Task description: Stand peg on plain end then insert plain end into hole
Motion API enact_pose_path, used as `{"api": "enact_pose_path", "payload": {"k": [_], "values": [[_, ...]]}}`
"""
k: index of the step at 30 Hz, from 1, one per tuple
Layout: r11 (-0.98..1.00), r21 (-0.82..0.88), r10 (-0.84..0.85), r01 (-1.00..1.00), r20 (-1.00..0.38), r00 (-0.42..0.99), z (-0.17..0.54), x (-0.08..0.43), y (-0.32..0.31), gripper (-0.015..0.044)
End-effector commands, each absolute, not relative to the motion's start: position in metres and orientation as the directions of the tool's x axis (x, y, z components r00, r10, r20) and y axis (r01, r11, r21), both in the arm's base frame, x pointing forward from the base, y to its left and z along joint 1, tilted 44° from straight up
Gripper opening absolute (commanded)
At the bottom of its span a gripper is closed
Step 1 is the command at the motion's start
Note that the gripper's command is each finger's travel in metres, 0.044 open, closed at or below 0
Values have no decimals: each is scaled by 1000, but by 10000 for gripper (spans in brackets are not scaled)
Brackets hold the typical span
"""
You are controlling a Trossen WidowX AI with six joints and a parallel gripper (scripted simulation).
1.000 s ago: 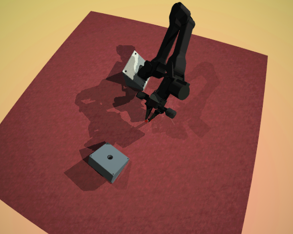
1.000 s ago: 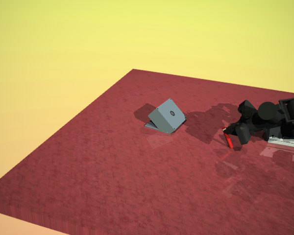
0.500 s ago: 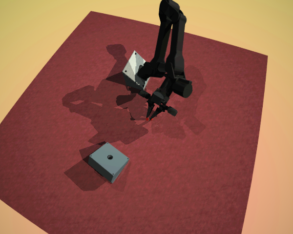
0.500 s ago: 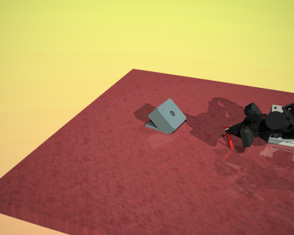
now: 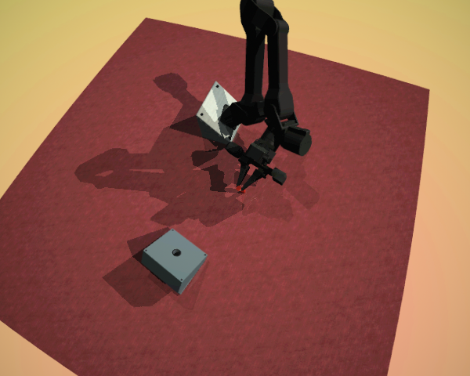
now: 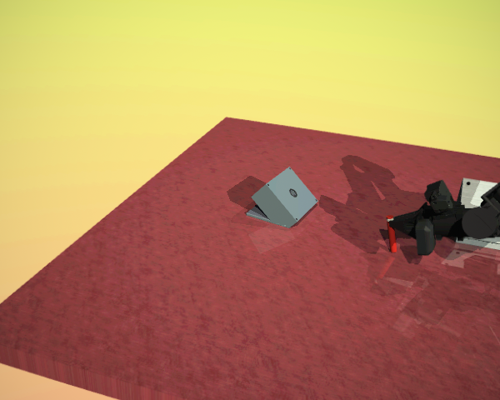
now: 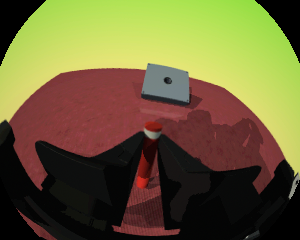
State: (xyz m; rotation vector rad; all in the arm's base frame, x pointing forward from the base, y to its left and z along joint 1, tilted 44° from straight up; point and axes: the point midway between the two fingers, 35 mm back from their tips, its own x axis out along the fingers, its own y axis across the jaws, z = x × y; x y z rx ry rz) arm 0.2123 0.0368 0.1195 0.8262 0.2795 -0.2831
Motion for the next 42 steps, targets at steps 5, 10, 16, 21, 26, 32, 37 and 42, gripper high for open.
{"api": "enact_pose_path", "payload": {"k": [5, 10, 16, 21, 26, 32, 37, 42], "values": [[642, 679, -190, 356, -309, 932, 118, 208, 39, 49], [641, 679, -222, 357, -281, 934, 118, 205, 41, 49], [641, 679, -226, 357, -277, 934, 118, 203, 41, 49], [644, 677, -223, 356, -279, 934, 117, 203, 43, 49], [648, 674, -220, 356, -282, 934, 115, 204, 44, 49], [649, 672, -220, 356, -282, 934, 115, 202, 45, 49], [649, 671, -223, 357, -281, 933, 115, 201, 46, 49], [648, 672, -228, 359, -278, 933, 114, 200, 47, 49]]}}
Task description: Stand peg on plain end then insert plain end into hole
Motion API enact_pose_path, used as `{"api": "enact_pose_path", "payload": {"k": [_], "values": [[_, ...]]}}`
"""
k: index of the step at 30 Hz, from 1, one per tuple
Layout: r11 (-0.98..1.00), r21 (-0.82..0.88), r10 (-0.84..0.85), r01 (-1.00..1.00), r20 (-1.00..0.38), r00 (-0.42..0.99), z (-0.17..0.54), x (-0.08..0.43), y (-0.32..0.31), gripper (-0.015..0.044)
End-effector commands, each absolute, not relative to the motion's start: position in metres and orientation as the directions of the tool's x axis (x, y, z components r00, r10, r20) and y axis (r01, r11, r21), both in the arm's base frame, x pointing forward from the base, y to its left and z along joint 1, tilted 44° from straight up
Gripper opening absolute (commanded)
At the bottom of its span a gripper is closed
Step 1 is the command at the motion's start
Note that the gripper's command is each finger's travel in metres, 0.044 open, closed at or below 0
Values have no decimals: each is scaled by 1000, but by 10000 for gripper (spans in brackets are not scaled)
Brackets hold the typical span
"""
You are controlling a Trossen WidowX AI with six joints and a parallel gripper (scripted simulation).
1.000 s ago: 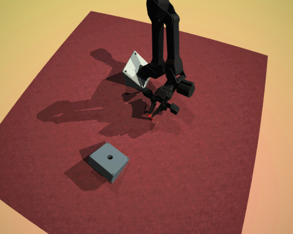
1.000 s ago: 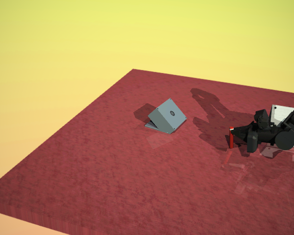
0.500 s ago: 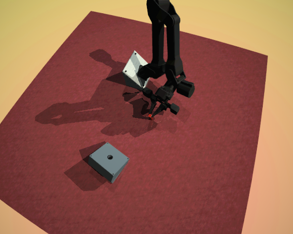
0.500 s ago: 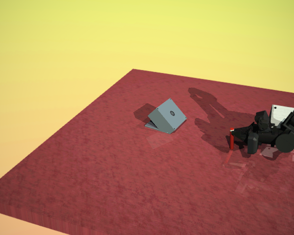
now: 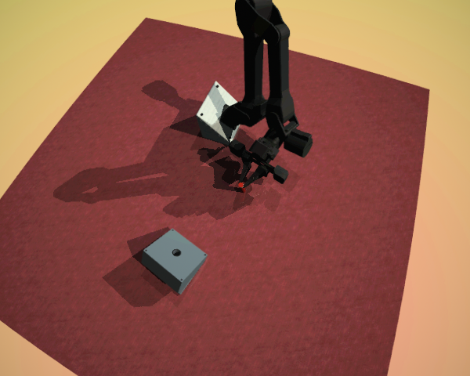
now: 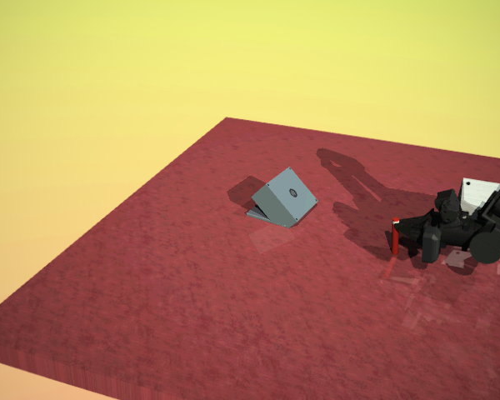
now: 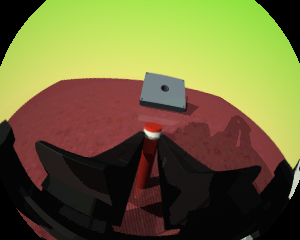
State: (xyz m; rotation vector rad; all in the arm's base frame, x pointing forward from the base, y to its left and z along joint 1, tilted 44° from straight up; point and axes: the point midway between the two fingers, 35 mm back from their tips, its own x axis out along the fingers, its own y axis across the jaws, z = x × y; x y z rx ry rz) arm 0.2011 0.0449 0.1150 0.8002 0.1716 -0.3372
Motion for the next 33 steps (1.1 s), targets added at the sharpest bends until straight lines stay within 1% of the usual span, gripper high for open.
{"api": "enact_pose_path", "payload": {"k": [1, 33], "values": [[647, 673, -230, 359, -277, 933, 114, 200, 47, 49], [627, 682, -295, 377, -239, 925, 111, 195, 50, 49]]}}
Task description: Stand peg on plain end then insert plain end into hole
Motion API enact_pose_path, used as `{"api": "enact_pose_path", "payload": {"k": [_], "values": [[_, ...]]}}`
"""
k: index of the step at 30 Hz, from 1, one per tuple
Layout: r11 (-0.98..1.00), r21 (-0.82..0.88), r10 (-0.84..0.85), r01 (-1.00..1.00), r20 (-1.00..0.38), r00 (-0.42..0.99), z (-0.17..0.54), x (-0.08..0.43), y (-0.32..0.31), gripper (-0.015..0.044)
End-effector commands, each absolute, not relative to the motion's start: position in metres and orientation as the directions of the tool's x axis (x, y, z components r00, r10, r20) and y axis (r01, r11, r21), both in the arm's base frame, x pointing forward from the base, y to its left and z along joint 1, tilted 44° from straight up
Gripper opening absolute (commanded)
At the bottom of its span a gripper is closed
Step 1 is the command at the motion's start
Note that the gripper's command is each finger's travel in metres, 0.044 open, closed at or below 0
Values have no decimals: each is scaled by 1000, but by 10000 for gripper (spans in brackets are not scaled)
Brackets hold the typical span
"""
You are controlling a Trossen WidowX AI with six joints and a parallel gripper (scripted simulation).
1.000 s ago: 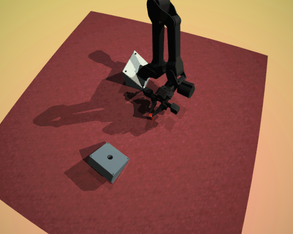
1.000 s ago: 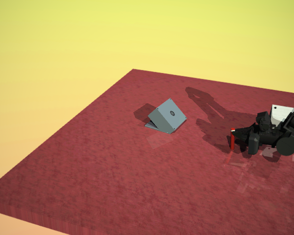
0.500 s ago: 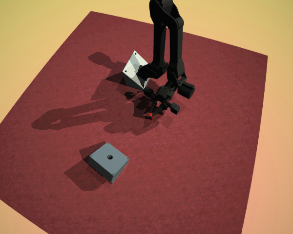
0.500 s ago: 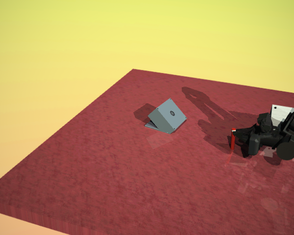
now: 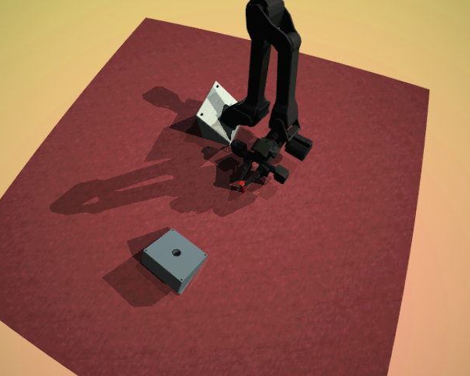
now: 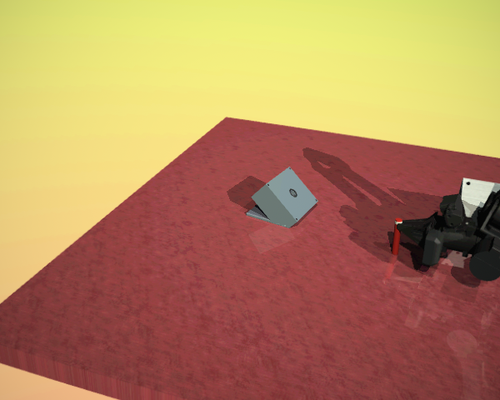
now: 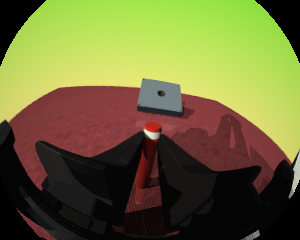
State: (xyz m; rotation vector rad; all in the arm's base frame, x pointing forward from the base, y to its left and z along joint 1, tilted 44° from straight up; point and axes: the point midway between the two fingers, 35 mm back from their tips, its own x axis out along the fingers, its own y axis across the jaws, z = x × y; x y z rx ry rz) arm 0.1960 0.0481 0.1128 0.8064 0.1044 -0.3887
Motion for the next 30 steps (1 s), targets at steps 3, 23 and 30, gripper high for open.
{"api": "enact_pose_path", "payload": {"k": [3, 23, 30], "values": [[625, 683, -302, 378, -236, 924, 111, 195, 50, 49], [617, 685, -341, 388, -211, 916, 111, 193, 52, 49], [618, 683, -348, 389, -206, 915, 111, 194, 51, 102]]}}
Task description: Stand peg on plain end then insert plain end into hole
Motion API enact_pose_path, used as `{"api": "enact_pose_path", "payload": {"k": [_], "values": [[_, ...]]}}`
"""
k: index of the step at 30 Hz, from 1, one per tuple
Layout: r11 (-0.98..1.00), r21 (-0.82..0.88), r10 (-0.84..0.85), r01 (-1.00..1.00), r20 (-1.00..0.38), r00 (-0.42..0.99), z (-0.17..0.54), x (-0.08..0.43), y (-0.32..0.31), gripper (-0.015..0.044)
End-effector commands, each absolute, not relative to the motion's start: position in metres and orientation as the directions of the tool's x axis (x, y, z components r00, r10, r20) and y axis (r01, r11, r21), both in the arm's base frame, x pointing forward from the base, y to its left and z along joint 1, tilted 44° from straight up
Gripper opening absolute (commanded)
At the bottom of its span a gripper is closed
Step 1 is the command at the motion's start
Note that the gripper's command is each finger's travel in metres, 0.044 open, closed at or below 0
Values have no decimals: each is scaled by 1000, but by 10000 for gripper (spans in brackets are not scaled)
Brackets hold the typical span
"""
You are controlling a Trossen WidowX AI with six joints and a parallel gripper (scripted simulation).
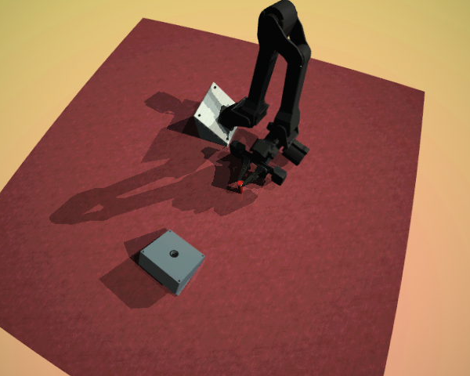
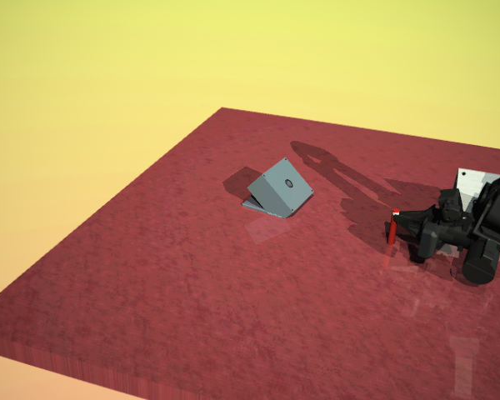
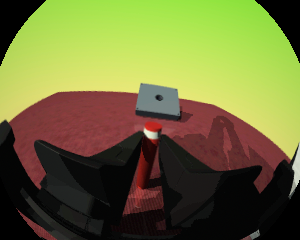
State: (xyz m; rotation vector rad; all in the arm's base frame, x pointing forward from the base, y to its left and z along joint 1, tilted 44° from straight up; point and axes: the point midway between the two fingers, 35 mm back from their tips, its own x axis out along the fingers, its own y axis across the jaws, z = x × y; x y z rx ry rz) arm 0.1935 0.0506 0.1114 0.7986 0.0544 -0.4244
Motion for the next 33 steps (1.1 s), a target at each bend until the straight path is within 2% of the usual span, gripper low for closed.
{"api": "enact_pose_path", "payload": {"k": [1, 25, 33], "values": [[618, 683, -348, 389, -206, 915, 111, 194, 51, 128], [618, 683, -348, 389, -206, 915, 111, 194, 51, 130], [618, 683, -348, 389, -206, 915, 111, 194, 51, 340]]}}
